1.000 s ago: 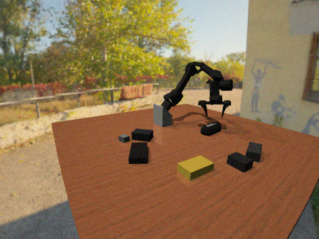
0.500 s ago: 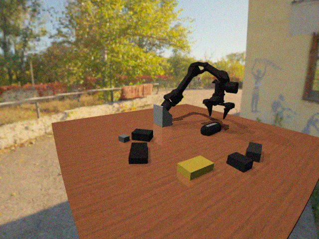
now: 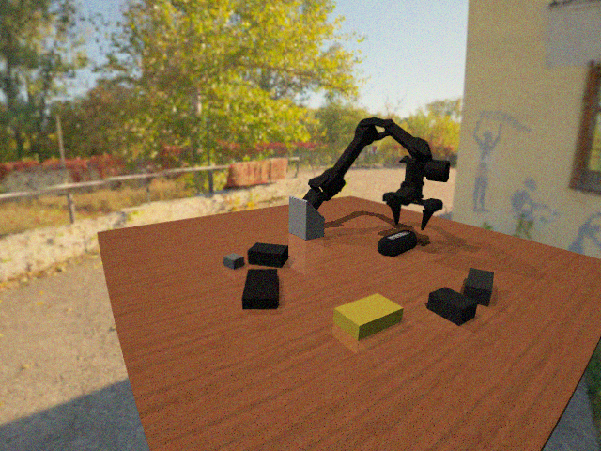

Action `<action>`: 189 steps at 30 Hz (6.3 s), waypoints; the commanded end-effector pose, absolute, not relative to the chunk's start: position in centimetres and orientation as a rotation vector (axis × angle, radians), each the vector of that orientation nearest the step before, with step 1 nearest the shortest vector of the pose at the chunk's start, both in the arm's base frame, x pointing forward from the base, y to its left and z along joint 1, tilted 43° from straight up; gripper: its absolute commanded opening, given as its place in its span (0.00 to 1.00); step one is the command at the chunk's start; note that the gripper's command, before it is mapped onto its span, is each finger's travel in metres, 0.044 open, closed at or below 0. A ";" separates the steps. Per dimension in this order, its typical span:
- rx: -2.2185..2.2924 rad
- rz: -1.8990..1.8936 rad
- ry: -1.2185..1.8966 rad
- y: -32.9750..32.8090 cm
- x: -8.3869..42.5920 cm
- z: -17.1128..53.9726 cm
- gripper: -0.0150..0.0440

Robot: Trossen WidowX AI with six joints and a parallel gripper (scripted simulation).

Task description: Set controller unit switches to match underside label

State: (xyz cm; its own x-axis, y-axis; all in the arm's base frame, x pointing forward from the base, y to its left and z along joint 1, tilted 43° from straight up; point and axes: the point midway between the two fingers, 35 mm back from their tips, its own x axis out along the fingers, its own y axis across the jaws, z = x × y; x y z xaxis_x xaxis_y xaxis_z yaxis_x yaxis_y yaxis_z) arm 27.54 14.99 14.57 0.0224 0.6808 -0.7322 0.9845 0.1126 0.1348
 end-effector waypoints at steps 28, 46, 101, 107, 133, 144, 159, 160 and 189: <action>1.666 -0.607 1.735 17.9 27.3 11.5 0.82; 1.666 -0.607 1.735 17.8 27.3 11.6 0.81; 1.665 -0.609 1.734 14.4 27.5 13.1 0.82; 1.664 -0.610 1.734 14.0 27.5 13.3 0.82; 1.663 -0.611 1.733 11.9 27.6 13.7 0.82; 1.663 -0.612 1.733 11.0 27.7 13.7 0.82; 1.662 -0.613 1.732 9.8 27.8 13.7 0.82; 1.662 -0.613 1.732 9.7 27.8 13.7 0.82; 1.661 -0.615 1.732 7.3 28.0 13.4 0.82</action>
State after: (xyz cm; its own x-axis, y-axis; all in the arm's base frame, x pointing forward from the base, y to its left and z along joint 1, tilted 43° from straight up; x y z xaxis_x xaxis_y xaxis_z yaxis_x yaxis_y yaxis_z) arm 27.88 7.87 13.63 0.0138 0.6941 -0.7197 0.9914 0.0841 0.1002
